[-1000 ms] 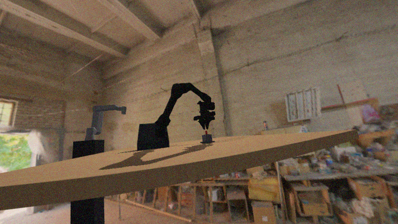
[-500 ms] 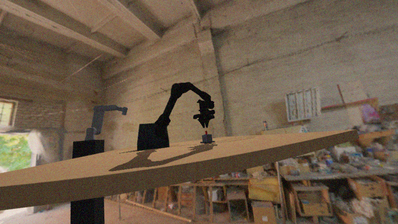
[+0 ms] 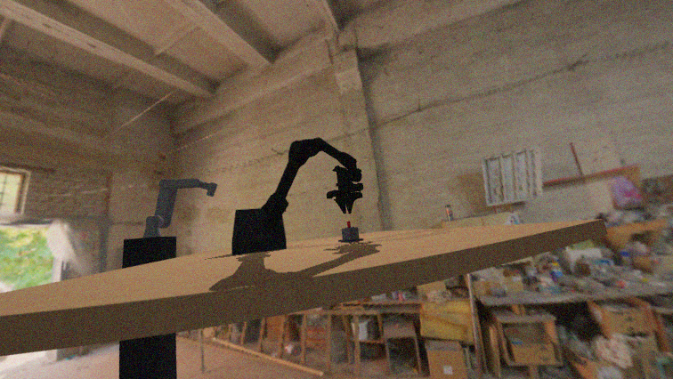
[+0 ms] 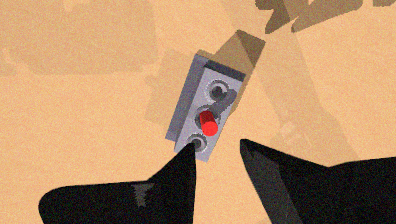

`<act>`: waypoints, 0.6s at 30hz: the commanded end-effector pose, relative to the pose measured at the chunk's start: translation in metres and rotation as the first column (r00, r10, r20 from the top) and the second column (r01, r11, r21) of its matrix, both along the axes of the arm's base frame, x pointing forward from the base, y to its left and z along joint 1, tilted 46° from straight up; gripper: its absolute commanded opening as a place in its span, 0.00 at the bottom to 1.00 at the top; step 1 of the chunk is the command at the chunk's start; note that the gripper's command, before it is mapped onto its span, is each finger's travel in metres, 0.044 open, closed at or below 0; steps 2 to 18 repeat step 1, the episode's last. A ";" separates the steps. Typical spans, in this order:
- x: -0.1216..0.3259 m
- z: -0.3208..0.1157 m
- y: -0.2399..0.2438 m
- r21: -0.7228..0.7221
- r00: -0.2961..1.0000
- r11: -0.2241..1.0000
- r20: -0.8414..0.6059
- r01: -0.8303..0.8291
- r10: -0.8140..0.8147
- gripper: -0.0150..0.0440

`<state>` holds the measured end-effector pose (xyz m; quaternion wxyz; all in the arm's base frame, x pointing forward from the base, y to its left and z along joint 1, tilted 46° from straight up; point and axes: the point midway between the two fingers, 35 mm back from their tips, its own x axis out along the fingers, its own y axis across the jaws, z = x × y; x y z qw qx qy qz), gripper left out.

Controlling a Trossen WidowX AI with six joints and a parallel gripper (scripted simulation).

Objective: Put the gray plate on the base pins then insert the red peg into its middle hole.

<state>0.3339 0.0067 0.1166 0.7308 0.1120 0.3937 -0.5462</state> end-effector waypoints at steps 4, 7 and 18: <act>0.000 0.002 0.002 0.004 1.000 1.000 0.001 0.004 -0.004 0.51; 0.000 0.002 0.002 0.004 1.000 1.000 0.001 0.004 -0.004 0.51; 0.000 0.002 0.002 0.004 1.000 1.000 0.001 0.004 -0.004 0.51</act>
